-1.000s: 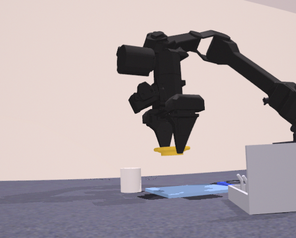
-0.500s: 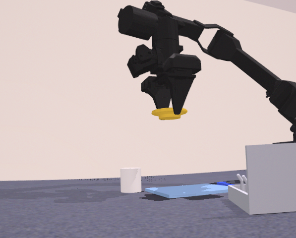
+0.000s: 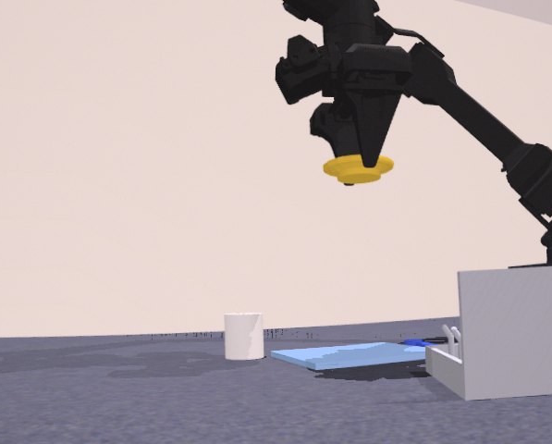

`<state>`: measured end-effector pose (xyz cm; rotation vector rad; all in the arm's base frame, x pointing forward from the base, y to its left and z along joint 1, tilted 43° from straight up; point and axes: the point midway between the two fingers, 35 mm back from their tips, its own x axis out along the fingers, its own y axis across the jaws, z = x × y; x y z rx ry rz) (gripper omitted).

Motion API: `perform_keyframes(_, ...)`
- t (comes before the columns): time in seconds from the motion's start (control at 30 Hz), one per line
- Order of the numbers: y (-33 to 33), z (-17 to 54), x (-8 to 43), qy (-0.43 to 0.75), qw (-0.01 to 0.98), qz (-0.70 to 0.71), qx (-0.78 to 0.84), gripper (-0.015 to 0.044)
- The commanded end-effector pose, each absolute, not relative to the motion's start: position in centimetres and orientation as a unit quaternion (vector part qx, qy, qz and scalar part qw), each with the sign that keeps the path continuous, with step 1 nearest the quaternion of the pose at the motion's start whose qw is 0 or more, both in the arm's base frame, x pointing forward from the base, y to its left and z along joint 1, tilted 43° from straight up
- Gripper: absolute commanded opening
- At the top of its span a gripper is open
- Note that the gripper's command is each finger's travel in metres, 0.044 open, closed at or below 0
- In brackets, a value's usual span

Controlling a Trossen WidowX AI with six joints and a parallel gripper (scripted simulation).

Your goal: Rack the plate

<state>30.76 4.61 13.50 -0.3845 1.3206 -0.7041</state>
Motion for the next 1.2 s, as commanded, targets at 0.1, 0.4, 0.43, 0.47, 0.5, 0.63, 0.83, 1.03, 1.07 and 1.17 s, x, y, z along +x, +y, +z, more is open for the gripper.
perform_keyframes(0.1,8.7,8.7,26.0,0.567,0.724,-0.377,-0.110,0.0000)
perform_keyframes(0.4,8.7,7.9,25.4,0.578,0.718,-0.374,-0.105,0.0000)
perform_keyframes(0.43,8.6,7.6,25.4,0.588,0.713,-0.367,-0.107,0.0000)
perform_keyframes(0.47,8.4,7.3,25.3,0.598,0.708,-0.360,-0.108,0.0000)
perform_keyframes(0.5,8.2,7.0,25.3,0.608,0.703,-0.353,-0.109,0.0000)
perform_keyframes(0.63,7.7,5.9,25.1,0.644,0.686,-0.321,-0.111,0.0000)
perform_keyframes(0.83,6.9,4.4,24.9,0.692,0.663,-0.265,-0.110,0.0000)
perform_keyframes(1.03,6.3,3.0,24.7,0.729,0.646,-0.201,-0.106,0.0000)
perform_keyframes(1.07,6.2,2.7,24.7,0.734,0.643,-0.190,-0.105,0.0000)
perform_keyframes(1.17,5.9,2.1,24.6,0.748,0.637,-0.157,-0.102,0.0000)
